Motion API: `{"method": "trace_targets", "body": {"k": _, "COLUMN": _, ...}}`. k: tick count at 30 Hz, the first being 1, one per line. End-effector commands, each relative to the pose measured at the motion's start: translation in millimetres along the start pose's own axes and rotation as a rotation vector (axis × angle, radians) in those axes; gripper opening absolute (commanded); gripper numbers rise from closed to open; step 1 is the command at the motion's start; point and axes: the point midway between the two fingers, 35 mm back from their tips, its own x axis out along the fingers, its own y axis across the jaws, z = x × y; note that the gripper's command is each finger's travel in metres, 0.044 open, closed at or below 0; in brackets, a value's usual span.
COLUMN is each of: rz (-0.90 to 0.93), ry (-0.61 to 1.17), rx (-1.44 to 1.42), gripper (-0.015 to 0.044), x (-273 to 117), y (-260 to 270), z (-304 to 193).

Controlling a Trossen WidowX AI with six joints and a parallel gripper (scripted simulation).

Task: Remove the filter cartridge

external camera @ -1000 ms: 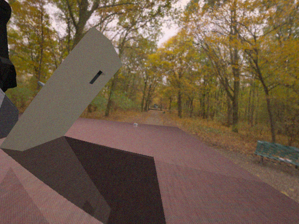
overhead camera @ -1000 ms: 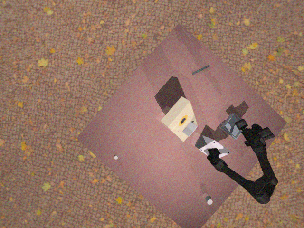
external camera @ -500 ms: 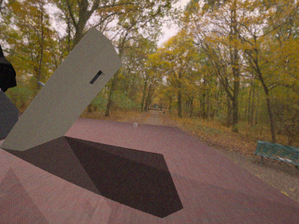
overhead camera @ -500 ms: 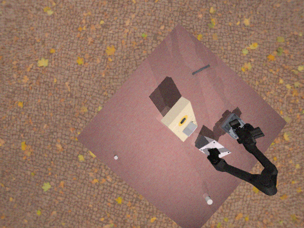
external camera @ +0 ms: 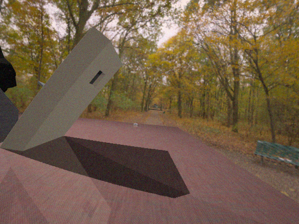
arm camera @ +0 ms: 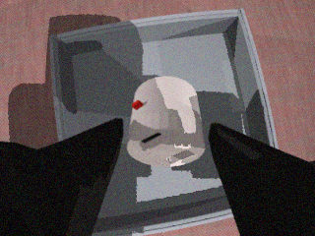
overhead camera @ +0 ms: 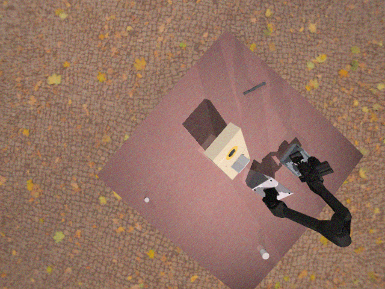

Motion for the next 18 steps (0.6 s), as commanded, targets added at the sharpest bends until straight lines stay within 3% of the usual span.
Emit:
{"method": "trace_targets", "body": {"k": 1, "rz": 0.000, "ry": -0.003, "rx": 0.002, "gripper": 0.0368, "x": -0.2, "y": -0.1, "z": 1.1}}
{"method": "trace_targets", "body": {"k": 4, "rz": 0.000, "ry": -0.003, "rx": 0.002, "gripper": 0.0440, "x": -0.2, "y": -0.1, "z": 1.1}}
{"method": "trace_targets", "body": {"k": 8, "rz": 0.000, "ry": -0.003, "rx": 0.002, "gripper": 0.0440, "x": -1.9, "y": -0.1, "z": 2.5}}
{"method": "trace_targets", "body": {"k": 14, "rz": 0.001, "ry": -0.001, "rx": 0.000, "gripper": 0.0440, "x": -59.3, "y": 0.4, "z": 34.0}}
{"method": "trace_targets", "body": {"k": 18, "rz": 0.001, "ry": -0.001, "rx": 0.000, "gripper": 0.0440, "x": -61.6, "y": 0.5, "z": 34.8}}
